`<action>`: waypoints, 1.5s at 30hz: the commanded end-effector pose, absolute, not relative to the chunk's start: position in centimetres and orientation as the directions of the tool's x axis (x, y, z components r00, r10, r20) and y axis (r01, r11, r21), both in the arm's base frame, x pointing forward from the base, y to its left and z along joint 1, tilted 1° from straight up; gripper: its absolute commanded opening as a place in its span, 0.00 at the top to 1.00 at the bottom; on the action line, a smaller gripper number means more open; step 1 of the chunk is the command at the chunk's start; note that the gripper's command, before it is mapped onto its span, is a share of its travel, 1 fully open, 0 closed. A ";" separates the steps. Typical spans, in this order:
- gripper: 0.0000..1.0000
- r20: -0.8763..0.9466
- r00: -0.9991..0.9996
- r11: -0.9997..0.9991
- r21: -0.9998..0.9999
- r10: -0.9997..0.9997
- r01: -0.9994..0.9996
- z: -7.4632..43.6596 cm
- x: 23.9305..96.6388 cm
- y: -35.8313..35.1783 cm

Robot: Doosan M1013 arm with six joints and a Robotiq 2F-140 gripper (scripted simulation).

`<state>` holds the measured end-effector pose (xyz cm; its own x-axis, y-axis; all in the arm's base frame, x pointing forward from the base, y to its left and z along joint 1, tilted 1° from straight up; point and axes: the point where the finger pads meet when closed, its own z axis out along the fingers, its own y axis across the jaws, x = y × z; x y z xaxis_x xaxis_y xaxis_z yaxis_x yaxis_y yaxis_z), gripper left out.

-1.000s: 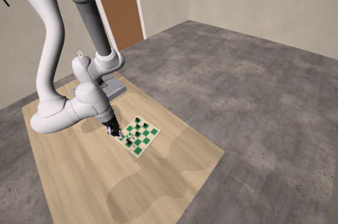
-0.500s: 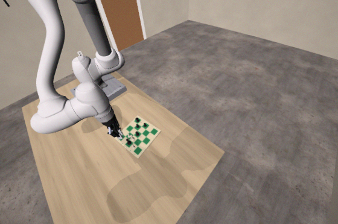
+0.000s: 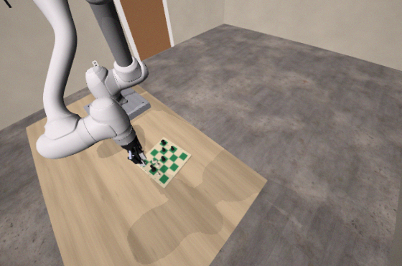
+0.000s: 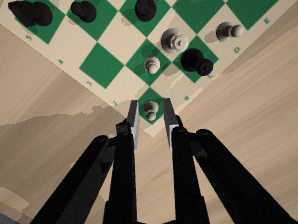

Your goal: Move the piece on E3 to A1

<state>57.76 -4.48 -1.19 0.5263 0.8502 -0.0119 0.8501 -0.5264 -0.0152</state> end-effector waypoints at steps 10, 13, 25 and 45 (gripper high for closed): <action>0.80 -0.012 0.526 -0.526 -0.015 0.850 0.850 1.0 57.8 -4.5; 0.80 -0.012 0.526 -0.526 -0.015 0.850 0.850 2.0 57.8 -4.5; 0.80 -0.012 0.526 -0.526 -0.015 0.850 0.850 7.2 57.9 -4.5; 0.00 -0.012 0.526 -0.526 -0.015 0.850 0.850 7.8 57.9 -4.5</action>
